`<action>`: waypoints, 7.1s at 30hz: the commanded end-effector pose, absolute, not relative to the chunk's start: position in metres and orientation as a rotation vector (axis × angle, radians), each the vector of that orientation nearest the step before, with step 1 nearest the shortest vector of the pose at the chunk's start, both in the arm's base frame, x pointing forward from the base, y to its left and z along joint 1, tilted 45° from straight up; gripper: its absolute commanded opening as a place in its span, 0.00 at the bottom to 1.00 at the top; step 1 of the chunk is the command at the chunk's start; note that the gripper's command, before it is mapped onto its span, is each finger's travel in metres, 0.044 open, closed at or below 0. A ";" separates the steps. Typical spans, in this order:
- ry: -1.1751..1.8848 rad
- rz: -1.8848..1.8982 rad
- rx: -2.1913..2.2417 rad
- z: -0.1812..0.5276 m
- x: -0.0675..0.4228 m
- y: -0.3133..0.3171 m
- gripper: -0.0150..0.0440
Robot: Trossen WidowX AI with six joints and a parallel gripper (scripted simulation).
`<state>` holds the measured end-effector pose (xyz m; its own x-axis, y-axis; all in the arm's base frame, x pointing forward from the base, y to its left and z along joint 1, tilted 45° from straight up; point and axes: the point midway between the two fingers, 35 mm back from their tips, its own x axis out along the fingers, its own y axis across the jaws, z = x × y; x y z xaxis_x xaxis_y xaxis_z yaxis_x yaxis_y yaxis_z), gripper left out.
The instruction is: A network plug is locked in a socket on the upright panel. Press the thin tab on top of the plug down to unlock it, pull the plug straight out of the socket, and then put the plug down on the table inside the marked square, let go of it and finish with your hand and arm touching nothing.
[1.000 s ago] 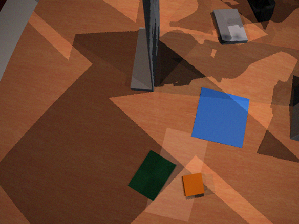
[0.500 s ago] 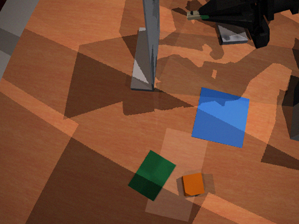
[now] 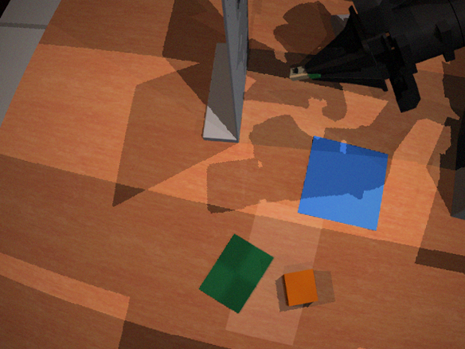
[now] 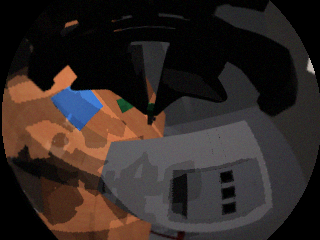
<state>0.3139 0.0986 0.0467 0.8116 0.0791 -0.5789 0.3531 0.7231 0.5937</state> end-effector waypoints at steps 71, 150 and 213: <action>0.568 -0.670 0.594 -0.087 0.252 0.020 0.25; 0.564 -0.669 0.589 -0.118 0.258 -0.019 0.25; 0.572 -0.672 0.596 -0.095 0.240 0.007 0.52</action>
